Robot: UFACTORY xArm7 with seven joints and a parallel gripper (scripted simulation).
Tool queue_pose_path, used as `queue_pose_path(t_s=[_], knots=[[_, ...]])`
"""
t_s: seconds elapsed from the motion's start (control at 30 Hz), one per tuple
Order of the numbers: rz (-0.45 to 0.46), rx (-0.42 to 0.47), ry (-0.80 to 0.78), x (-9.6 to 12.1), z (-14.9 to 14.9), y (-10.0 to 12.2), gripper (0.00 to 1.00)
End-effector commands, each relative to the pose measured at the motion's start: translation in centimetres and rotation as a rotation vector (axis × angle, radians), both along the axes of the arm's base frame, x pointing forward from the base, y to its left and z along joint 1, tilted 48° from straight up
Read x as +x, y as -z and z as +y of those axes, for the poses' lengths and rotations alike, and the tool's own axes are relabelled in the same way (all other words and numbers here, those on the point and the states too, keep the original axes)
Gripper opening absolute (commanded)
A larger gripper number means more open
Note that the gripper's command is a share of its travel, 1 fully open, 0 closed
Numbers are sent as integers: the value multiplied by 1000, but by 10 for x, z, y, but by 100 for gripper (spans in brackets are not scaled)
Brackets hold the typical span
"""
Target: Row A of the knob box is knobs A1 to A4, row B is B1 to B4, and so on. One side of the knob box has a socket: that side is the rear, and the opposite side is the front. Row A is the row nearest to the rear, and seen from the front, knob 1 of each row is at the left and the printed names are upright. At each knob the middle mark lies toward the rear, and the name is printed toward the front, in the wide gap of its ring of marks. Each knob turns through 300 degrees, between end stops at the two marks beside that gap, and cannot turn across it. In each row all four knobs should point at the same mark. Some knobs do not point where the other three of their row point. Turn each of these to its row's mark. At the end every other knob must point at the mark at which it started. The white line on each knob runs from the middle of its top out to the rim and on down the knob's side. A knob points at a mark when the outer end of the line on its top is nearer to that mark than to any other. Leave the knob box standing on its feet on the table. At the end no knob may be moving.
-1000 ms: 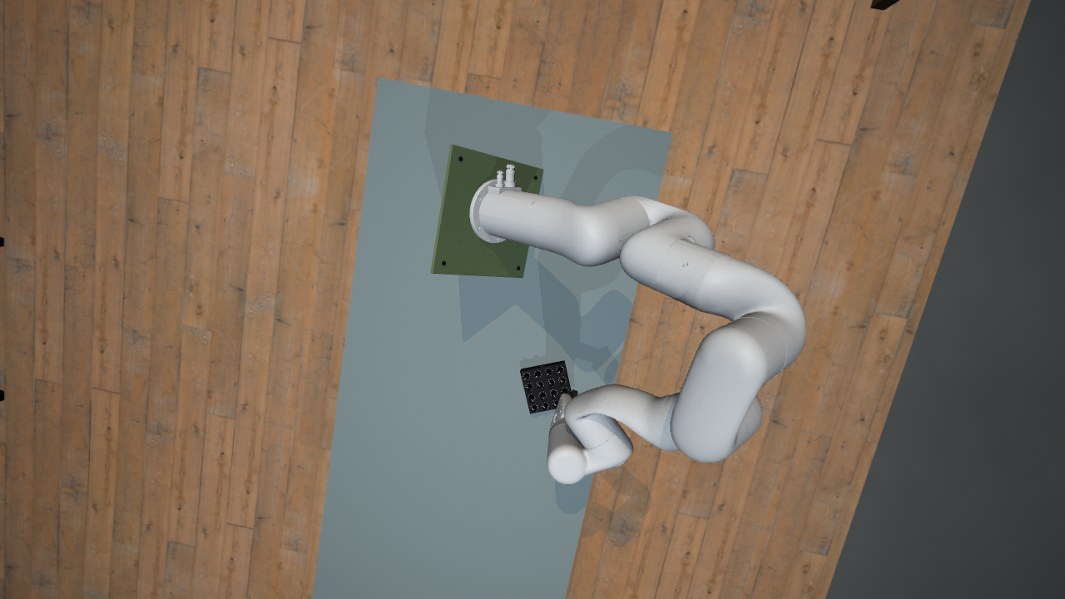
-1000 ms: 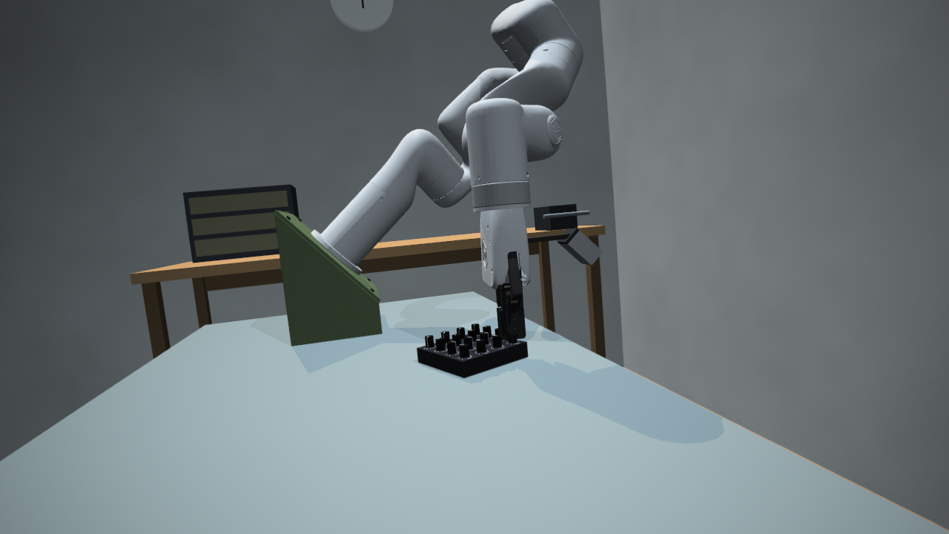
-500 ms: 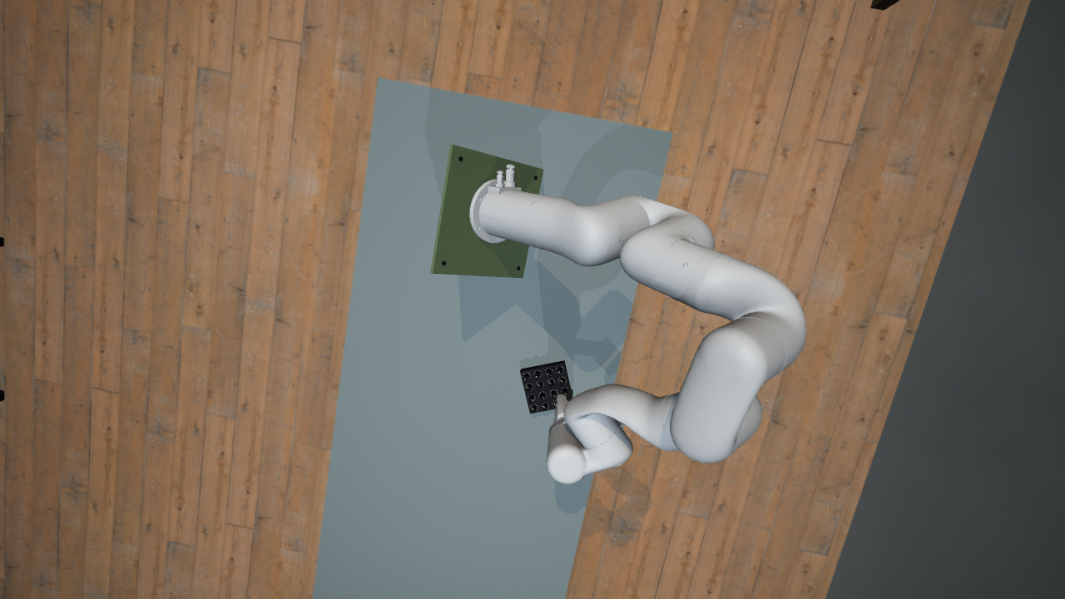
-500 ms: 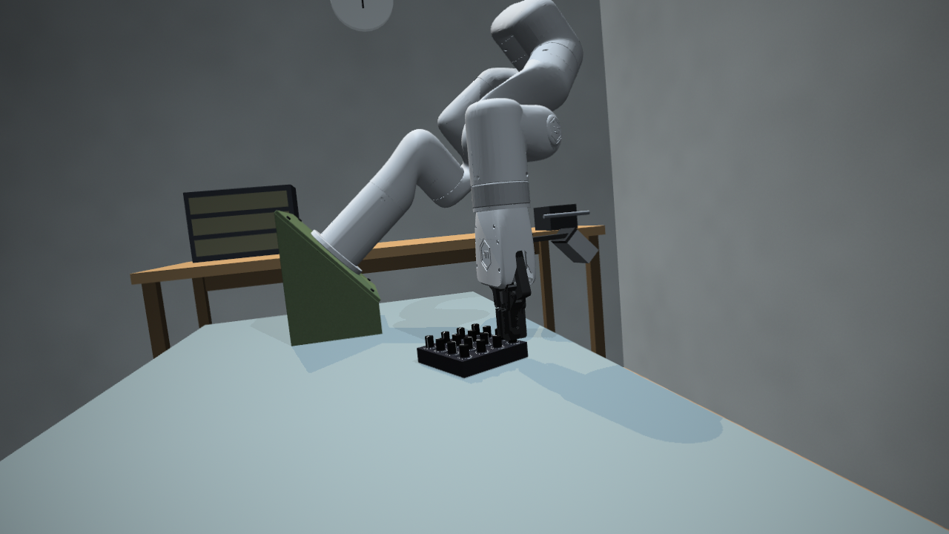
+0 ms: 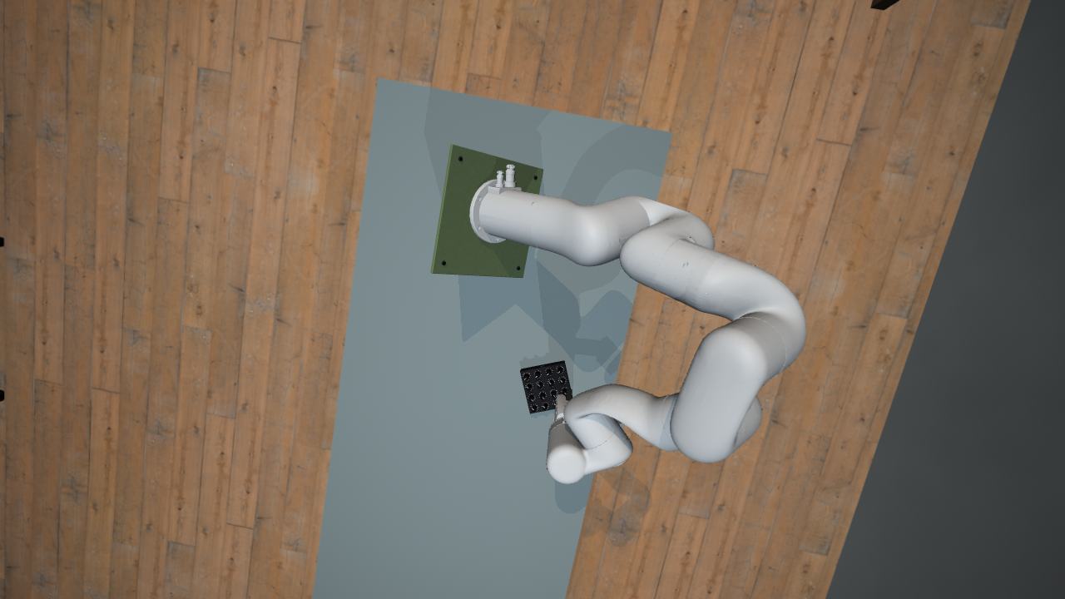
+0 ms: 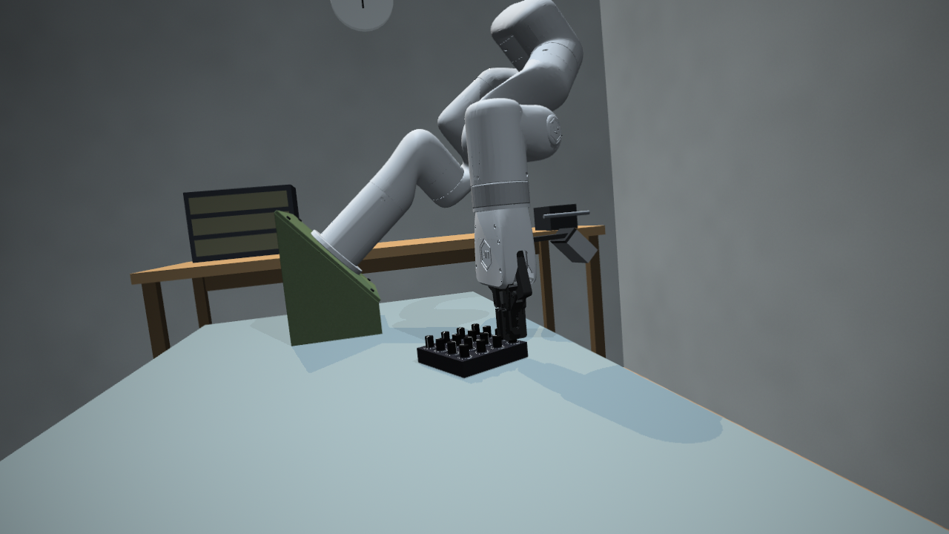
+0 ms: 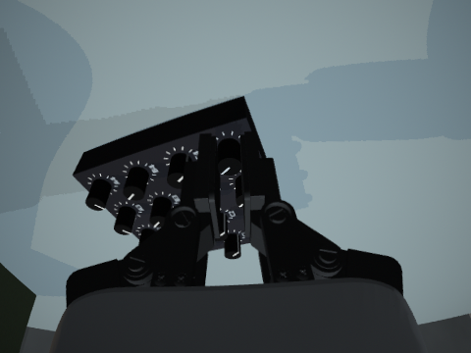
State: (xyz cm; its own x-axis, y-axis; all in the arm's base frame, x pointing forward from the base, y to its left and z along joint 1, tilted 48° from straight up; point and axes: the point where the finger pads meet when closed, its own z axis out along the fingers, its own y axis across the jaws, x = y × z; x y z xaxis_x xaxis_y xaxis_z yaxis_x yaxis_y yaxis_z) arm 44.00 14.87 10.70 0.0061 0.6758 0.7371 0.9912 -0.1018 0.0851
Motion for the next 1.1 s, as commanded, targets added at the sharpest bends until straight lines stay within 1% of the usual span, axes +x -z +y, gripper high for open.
queue_pose_path(t_s=[0.0,0.07,0.1,0.8,1.07], knots=[[-3,-1,3,1,-2,-1,8],[-3,-1,3,1,-2,-1,8],[-3,-1,3,1,-2,-1,19],[-3,-1,3,1,-2,-1,19],[-3,-1,3,0,-7,-6,19]])
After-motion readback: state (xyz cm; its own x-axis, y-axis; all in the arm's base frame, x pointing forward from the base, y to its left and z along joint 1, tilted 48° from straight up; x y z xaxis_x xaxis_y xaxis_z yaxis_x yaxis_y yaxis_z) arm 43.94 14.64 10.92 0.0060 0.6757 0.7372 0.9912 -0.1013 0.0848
